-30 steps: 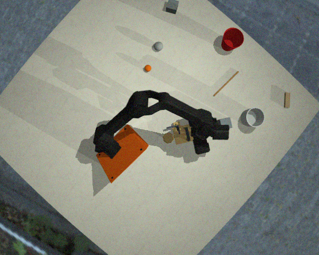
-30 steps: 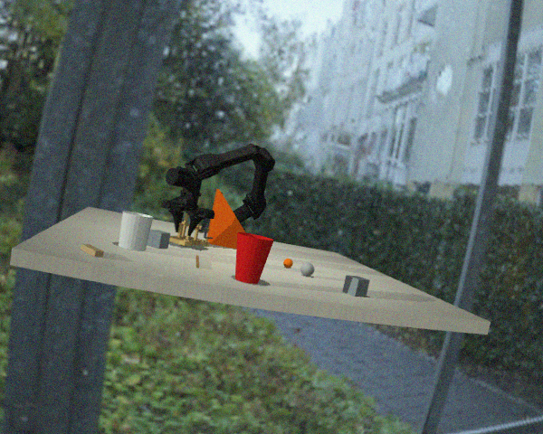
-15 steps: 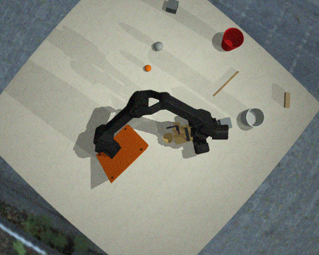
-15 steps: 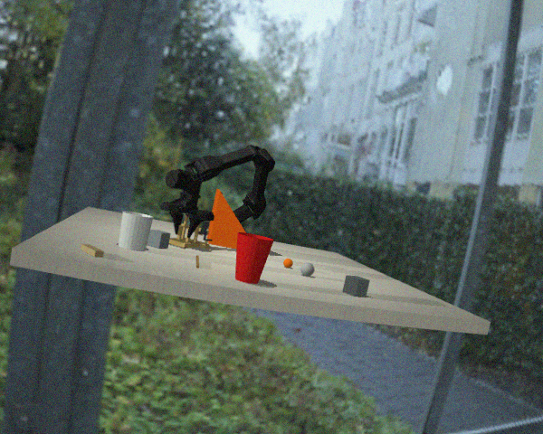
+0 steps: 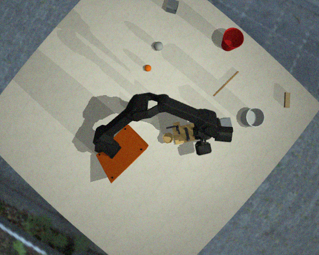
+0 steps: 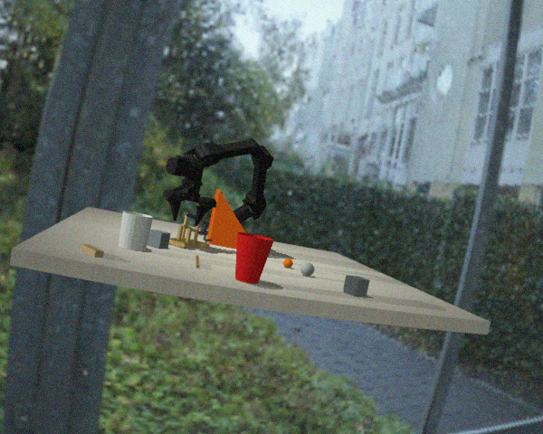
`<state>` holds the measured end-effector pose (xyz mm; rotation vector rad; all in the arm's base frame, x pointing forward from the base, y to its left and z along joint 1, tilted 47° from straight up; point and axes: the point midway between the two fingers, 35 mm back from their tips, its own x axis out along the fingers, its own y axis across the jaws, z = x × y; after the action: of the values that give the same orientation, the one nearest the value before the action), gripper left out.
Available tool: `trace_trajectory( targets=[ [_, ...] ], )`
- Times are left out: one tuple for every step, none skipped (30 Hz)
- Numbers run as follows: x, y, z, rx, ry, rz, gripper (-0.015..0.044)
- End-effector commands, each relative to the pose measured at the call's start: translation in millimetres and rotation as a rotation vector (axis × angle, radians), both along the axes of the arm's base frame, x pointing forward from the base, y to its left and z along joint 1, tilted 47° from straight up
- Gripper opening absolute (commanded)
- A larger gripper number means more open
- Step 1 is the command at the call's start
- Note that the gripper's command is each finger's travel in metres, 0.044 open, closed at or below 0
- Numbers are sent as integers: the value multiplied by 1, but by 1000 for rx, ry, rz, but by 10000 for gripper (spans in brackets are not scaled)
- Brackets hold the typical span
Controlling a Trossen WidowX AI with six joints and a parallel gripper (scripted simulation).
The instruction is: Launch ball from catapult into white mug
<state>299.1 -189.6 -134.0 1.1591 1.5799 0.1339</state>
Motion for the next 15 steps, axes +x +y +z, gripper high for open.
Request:
trace_trajectory(
  targets=[
    [-7, -38, 36, -20, -18, -11, 440],
    [-7, -40, 38, -20, -18, -11, 440],
    [-7, -40, 38, -20, -18, -11, 440],
    [-4, -32, 27, -23, -21, -23, 440],
    [-4, -32, 27, -23, -21, -23, 440],
    [-4, -32, 27, -23, -21, -23, 440],
    [-4, -32, 27, -23, -21, -23, 440],
    [-5, -33, 28, -22, -19, -22, 440],
    [-8, -35, 33, -18, -16, -18, 440],
    [-9, -35, 35, -17, -15, -17, 440],
    [-9, -34, 33, -17, -15, -17, 440],
    [-7, -28, 27, -17, -15, -17, 440],
    [-5, -19, 18, -17, -15, -17, 440],
    [-4, -9, 9, -16, -15, -17, 440],
    [-3, -4, 4, -16, -16, -17, 440]
  ],
)
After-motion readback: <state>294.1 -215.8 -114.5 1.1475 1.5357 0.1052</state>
